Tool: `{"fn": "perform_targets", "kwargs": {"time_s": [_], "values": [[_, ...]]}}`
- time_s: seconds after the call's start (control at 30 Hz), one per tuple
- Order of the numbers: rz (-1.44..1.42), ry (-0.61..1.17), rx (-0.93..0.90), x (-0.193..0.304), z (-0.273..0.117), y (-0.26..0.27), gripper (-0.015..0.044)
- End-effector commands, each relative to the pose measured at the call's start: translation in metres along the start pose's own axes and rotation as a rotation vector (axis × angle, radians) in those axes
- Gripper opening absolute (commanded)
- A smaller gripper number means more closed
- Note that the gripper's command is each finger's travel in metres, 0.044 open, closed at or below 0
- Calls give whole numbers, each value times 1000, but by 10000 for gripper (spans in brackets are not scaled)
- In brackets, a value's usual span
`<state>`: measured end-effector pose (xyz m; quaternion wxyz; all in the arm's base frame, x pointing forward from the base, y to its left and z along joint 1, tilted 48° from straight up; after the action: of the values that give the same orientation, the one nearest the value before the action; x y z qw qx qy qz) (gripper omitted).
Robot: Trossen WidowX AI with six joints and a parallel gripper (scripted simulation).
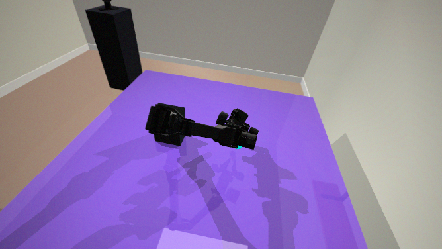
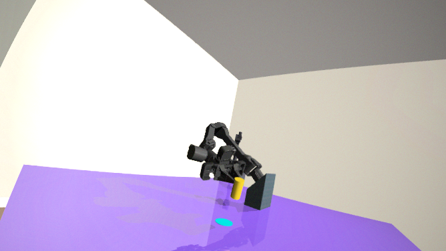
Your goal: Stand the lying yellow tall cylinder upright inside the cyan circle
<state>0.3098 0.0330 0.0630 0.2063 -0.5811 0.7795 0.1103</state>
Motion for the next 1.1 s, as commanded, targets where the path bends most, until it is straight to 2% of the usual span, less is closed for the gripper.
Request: {"fn": "perform_targets", "kwargs": {"time_s": [0.0,1.07], "values": [[-22,-35,12,1,-3,2,105],[-142,-240,116,11,-22,6,105]]}}
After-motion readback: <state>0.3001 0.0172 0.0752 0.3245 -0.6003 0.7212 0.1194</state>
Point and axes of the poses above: the point midway between the two fingers, 35 mm back from their tips, its own z axis out along the fingers, its own y axis across the jaws, x = y × z, the point moved 7 cm from there along -z, back along the fingers, and after that the axes turned 4 degrees about z, right-handed, at the moved point
